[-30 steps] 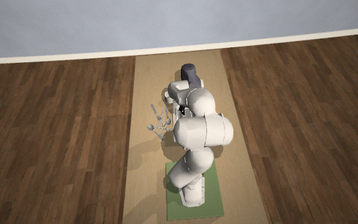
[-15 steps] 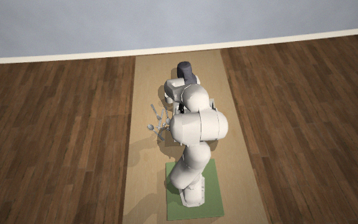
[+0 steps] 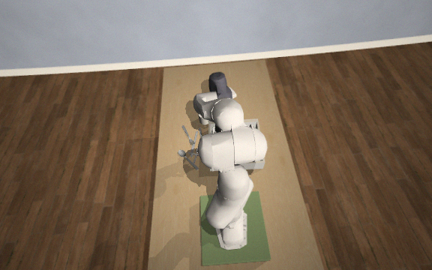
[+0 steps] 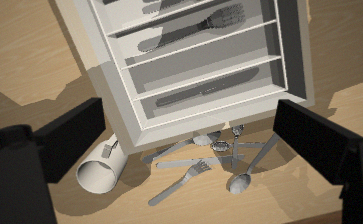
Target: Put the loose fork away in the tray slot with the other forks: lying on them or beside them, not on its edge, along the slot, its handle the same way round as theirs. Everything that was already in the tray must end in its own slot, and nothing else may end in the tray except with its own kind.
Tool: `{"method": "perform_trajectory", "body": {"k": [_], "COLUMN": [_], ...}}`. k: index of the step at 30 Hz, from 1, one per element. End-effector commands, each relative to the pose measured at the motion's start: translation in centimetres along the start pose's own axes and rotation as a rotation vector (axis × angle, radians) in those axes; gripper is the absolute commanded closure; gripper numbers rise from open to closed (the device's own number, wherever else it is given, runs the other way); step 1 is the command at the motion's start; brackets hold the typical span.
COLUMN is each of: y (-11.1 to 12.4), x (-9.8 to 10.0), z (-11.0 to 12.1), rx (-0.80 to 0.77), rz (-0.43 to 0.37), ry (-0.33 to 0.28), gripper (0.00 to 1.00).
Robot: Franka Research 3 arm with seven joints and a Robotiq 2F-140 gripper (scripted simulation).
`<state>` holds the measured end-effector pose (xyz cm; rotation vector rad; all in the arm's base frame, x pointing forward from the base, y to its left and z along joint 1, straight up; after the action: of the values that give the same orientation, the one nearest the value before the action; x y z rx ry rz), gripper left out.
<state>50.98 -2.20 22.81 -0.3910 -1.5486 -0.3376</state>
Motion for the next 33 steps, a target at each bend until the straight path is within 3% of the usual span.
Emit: {"method": "perform_trajectory", "body": {"k": [1, 33], "y": [0.7, 7.0], "x": [-0.1, -1.3], "z": [-0.4, -1.7], "rx": [0.166, 0.654], "rz": [-0.014, -0.017], "ry": [0.015, 0.007], "gripper": [0.0, 0.0]}}
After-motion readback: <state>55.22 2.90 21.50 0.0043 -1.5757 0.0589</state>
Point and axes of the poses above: the point where the finger pads meet when closed, its own x axis back along the fingers, its own z axis across the jaws, y = z × x, the point moved 7 cm from there along x, back along the fingers, and after that the axes turned 5 degrees about -x, right-handed, at the moved point
